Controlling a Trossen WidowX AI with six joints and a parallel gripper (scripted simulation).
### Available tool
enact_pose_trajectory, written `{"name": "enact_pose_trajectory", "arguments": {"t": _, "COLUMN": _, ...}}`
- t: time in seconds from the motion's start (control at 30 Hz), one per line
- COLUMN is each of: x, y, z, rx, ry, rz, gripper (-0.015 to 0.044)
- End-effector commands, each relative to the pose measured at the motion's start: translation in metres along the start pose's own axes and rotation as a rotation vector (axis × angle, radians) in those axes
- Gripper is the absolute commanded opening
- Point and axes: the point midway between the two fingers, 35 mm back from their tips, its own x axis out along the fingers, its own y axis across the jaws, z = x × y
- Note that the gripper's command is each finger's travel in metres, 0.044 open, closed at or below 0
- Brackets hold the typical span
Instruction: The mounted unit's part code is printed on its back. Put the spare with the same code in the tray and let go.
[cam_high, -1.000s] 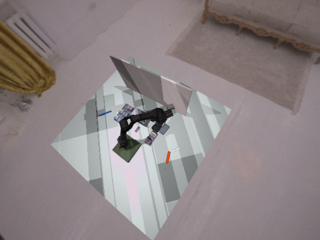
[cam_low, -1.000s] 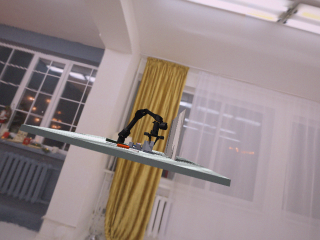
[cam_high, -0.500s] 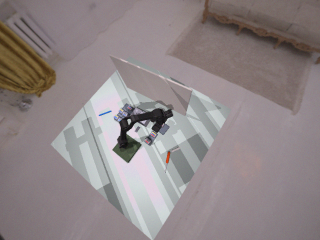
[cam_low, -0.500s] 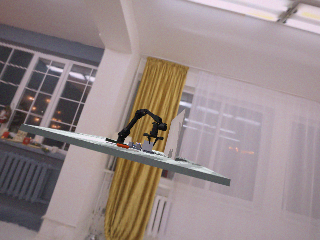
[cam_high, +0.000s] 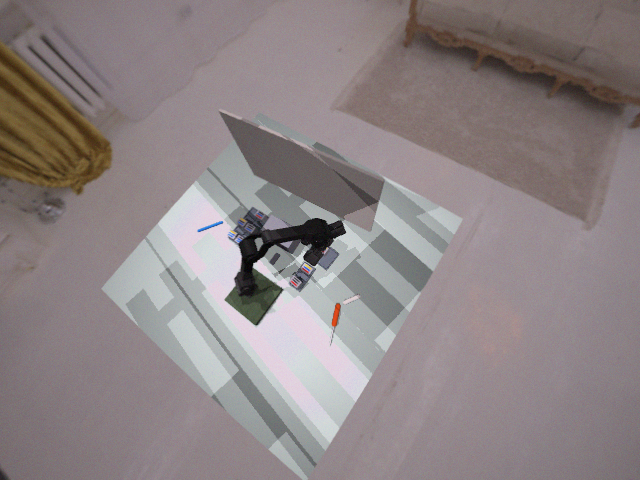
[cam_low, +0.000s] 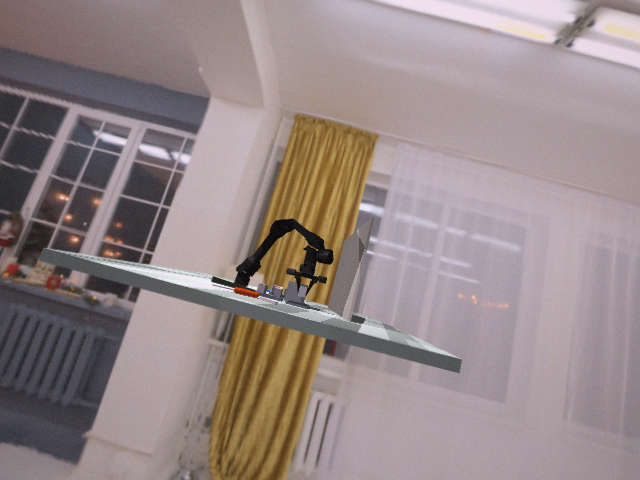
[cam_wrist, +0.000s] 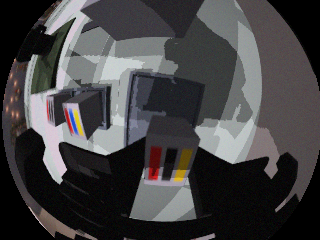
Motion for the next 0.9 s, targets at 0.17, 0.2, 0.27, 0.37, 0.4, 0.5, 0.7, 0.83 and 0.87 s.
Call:
{"name": "enact_pose_trajectory", "arguments": {"t": 0.17, "x": 0.007, "y": 0.002, "z": 0.001, "rx": 0.004, "ry": 0.001, "rz": 0.005, "gripper": 0.0000}}
{"name": "enact_pose_trajectory", "arguments": {"t": 0.2, "x": 0.008, "y": 0.002, "z": 0.001, "rx": 0.004, "ry": 0.001, "rz": 0.005, "gripper": 0.0000}}
{"name": "enact_pose_trajectory", "arguments": {"t": 0.27, "x": 0.009, "y": 0.002, "z": 0.001, "rx": 0.004, "ry": 0.001, "rz": 0.005, "gripper": 0.0000}}
{"name": "enact_pose_trajectory", "arguments": {"t": 0.37, "x": 0.011, "y": 0.003, "z": 0.001, "rx": 0.004, "ry": 0.001, "rz": 0.006, "gripper": 0.0000}}
{"name": "enact_pose_trajectory", "arguments": {"t": 0.4, "x": 0.012, "y": 0.003, "z": 0.001, "rx": 0.004, "ry": 0.001, "rz": 0.006, "gripper": 0.0000}}
{"name": "enact_pose_trajectory", "arguments": {"t": 0.5, "x": 0.014, "y": 0.003, "z": 0.001, "rx": 0.004, "ry": 0.001, "rz": 0.006, "gripper": 0.0000}}
{"name": "enact_pose_trajectory", "arguments": {"t": 0.7, "x": 0.018, "y": 0.004, "z": 0.002, "rx": 0.004, "ry": 0.001, "rz": 0.007, "gripper": 0.0000}}
{"name": "enact_pose_trajectory", "arguments": {"t": 0.83, "x": 0.021, "y": 0.004, "z": 0.002, "rx": 0.004, "ry": 0.001, "rz": 0.007, "gripper": 0.0000}}
{"name": "enact_pose_trajectory", "arguments": {"t": 0.87, "x": 0.022, "y": 0.005, "z": 0.002, "rx": 0.004, "ry": 0.001, "rz": 0.007, "gripper": 0.0000}}
